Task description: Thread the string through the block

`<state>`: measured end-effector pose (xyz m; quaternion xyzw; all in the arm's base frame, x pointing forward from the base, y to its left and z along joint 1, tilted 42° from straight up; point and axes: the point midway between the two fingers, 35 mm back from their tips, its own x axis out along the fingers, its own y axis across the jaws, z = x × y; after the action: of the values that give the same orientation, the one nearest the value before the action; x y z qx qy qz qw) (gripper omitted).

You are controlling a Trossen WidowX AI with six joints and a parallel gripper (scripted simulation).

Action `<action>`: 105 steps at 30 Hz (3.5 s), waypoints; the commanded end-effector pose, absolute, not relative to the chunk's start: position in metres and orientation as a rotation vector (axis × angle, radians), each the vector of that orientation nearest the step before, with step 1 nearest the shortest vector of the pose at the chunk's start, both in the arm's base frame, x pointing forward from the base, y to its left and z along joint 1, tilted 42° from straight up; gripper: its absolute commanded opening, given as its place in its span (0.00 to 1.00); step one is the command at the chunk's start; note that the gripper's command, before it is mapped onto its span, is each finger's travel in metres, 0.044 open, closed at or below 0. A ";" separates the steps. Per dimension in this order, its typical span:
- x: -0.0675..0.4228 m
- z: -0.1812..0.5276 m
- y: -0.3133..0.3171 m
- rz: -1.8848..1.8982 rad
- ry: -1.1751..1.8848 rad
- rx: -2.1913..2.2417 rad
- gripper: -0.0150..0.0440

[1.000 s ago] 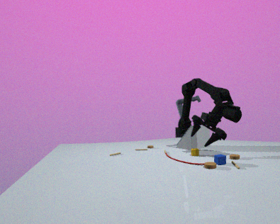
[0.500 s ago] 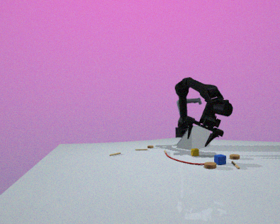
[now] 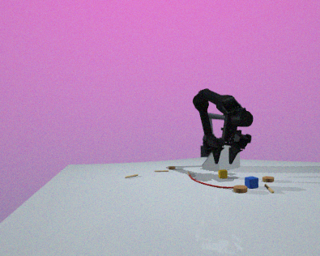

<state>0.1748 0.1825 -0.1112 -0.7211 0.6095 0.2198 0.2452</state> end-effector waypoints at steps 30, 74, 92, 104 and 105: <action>0.186 -0.103 0.180 1.619 1.451 -2.239 0.87; 0.186 -0.103 0.179 1.612 1.456 -2.240 0.39; 0.186 -0.103 0.179 1.612 1.456 -2.240 0.25; 0.186 -0.103 0.179 1.612 1.456 -2.240 0.25; 0.186 -0.103 0.179 1.612 1.456 -2.240 0.25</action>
<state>0.1863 0.1795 -0.1031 -0.7178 0.4668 0.5165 0.0108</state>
